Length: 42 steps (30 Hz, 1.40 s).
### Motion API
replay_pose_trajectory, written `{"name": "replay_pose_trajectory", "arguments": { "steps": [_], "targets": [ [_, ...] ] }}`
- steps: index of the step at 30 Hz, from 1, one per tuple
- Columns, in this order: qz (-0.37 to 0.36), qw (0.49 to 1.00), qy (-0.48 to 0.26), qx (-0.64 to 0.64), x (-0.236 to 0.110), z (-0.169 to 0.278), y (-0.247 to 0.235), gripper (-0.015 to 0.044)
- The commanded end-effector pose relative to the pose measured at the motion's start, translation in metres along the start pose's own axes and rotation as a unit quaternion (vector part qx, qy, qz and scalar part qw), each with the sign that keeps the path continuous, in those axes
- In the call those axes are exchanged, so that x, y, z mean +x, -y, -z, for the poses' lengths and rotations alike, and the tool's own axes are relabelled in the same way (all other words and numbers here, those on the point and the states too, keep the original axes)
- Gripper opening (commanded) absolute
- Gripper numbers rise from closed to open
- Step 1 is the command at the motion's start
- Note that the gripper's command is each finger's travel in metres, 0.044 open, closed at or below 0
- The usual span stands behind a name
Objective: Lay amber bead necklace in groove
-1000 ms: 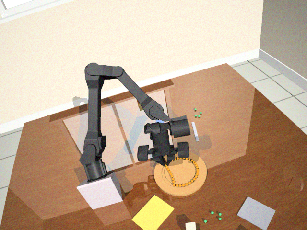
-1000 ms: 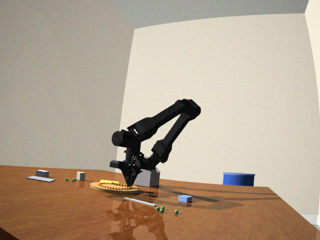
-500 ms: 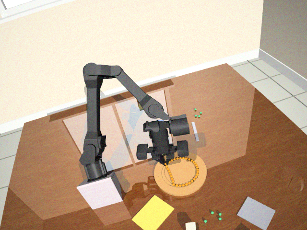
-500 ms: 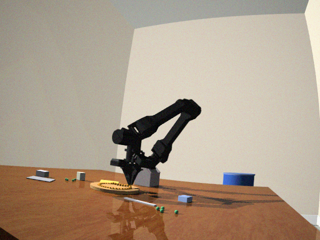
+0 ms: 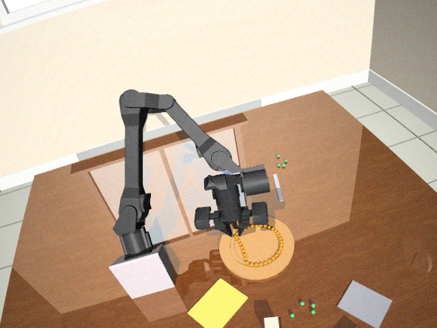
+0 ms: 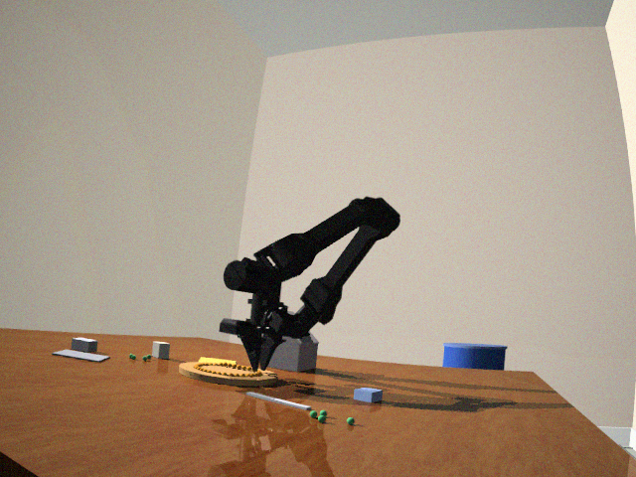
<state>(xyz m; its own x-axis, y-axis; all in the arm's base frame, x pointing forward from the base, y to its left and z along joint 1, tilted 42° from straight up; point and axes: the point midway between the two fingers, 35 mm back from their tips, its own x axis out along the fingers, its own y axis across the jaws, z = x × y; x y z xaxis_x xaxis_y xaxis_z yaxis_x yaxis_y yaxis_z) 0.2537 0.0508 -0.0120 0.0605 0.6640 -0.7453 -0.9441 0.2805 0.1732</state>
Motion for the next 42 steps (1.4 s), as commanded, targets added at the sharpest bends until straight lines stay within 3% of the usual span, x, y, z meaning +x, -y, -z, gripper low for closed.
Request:
{"name": "replay_pose_trajectory", "arguments": {
  "steps": [1,11,30,32,36,42],
  "targets": [
    [0.0,1.0,0.0,0.0,0.0,0.0,0.0,0.0184],
    [-0.001,1.0,0.0,0.002,-0.002,0.0,0.0,0.044],
    [-0.002,1.0,0.002,0.002,-0.007,0.0,0.0,0.044],
    [-0.002,0.999,0.002,0.036,-0.008,0.0,0.0,0.0387],
    [-0.002,0.973,0.001,0.231,-0.012,0.002,0.001,0.0282],
    [-0.002,0.855,0.0,0.518,-0.019,0.005,0.002,0.0125]
  ]
}}
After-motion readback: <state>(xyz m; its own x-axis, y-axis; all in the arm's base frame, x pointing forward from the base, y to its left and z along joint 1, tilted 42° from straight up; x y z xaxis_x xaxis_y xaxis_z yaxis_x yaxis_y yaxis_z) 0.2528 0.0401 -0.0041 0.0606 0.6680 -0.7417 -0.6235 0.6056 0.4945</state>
